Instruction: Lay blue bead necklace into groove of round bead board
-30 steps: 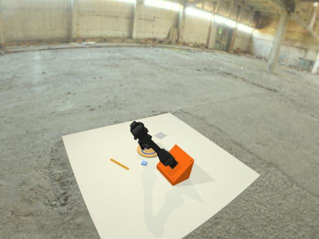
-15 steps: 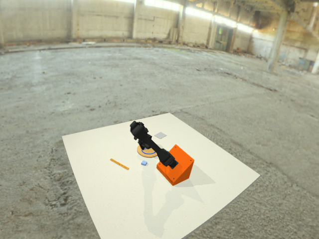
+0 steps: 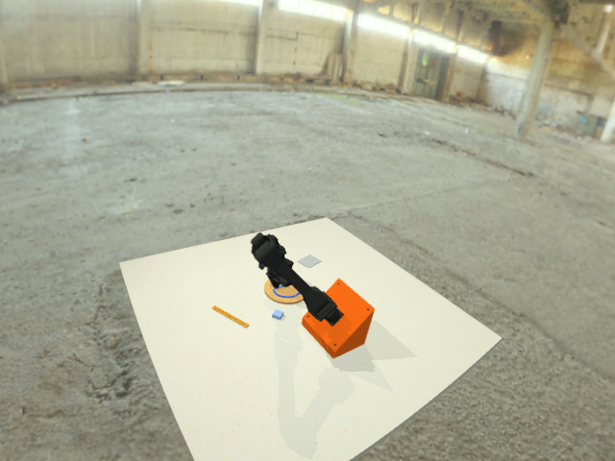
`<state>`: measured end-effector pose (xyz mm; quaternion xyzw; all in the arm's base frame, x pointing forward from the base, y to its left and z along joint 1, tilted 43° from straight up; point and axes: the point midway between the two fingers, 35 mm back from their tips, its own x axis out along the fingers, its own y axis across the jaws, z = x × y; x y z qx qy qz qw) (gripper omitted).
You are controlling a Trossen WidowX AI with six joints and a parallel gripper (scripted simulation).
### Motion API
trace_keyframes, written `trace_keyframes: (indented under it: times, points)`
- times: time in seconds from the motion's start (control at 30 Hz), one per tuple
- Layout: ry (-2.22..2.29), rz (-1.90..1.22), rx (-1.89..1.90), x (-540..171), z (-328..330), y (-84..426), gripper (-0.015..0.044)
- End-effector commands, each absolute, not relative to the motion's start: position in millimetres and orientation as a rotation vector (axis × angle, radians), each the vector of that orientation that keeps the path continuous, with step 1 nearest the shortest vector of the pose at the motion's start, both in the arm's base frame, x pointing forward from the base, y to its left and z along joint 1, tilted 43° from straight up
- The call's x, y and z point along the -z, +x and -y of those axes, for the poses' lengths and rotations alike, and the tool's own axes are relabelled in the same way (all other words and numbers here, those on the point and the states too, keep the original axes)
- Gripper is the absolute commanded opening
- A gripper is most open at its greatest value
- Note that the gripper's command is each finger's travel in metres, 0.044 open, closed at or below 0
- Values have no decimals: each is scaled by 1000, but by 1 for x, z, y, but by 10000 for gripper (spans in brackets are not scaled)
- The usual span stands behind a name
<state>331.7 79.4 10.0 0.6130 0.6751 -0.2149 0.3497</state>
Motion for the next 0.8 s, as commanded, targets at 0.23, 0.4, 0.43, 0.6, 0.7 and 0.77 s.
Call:
trace_keyframes:
  times: [0.23,0.4,0.43,0.6,0.7,0.77]
  points:
    - [1588,-1748,548,-19,-86,341,0]
    - [1588,-1748,548,-16,-89,341,0]
    - [1589,-1748,548,-15,-90,341,0]
    - [1589,-1748,548,-13,-92,341,0]
    - [1587,-1739,544,-15,-89,343,52]
    - [1587,-1739,544,-15,-89,343,105]
